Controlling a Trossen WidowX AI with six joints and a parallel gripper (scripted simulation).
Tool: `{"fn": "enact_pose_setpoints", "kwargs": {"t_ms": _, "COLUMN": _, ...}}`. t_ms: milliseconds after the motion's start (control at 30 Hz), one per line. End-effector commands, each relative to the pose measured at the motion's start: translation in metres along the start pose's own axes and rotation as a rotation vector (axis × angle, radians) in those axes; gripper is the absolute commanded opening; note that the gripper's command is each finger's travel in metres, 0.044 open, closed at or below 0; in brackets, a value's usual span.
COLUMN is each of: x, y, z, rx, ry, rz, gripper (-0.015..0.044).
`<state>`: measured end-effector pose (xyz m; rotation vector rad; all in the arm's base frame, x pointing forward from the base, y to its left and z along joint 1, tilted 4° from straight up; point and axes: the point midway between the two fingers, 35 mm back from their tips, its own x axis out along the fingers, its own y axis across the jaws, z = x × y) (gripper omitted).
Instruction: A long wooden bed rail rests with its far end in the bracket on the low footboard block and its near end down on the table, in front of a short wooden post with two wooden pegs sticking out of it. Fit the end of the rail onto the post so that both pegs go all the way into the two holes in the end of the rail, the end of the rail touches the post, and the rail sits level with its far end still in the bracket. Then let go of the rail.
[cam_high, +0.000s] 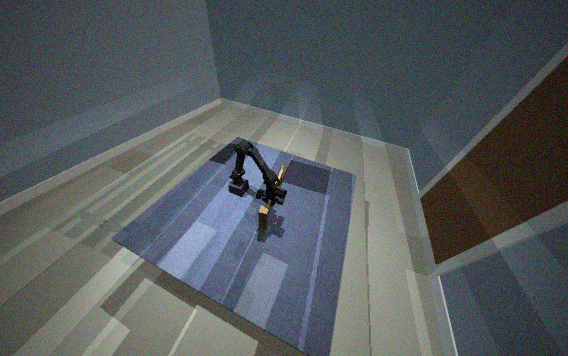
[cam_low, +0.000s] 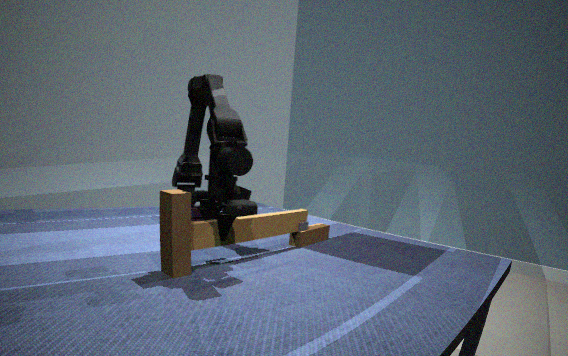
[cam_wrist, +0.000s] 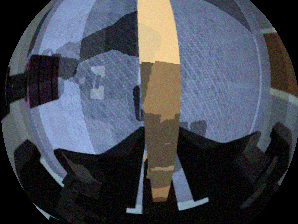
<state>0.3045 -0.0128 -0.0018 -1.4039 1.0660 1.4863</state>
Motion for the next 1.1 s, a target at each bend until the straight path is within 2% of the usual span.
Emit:
{"fn": "enact_pose_setpoints", "kwargs": {"t_ms": 0, "x": 0.000, "y": 0.000, "z": 0.000, "rx": 0.000, "ry": 0.000, "rz": 0.001, "gripper": 0.0236}}
{"fn": "enact_pose_setpoints", "kwargs": {"t_ms": 267, "x": 0.000, "y": 0.000, "z": 0.000, "rx": 0.000, "ry": 0.000, "rz": 0.001, "gripper": 0.0440}}
{"fn": "enact_pose_setpoints", "kwargs": {"t_ms": 467, "x": -0.001, "y": 0.000, "z": 0.002, "rx": -0.001, "ry": 0.000, "rz": 0.001, "gripper": 0.0440}}
{"fn": "enact_pose_setpoints", "kwargs": {"t_ms": 633, "x": -0.029, "y": 0.000, "z": 0.031, "rx": -0.002, "ry": 0.004, "rz": -0.003, "gripper": 0.0440}}
{"fn": "enact_pose_setpoints", "kwargs": {"t_ms": 1067, "x": -0.029, "y": 0.000, "z": 0.031, "rx": -0.002, "ry": 0.004, "rz": -0.003, "gripper": 0.0440}}
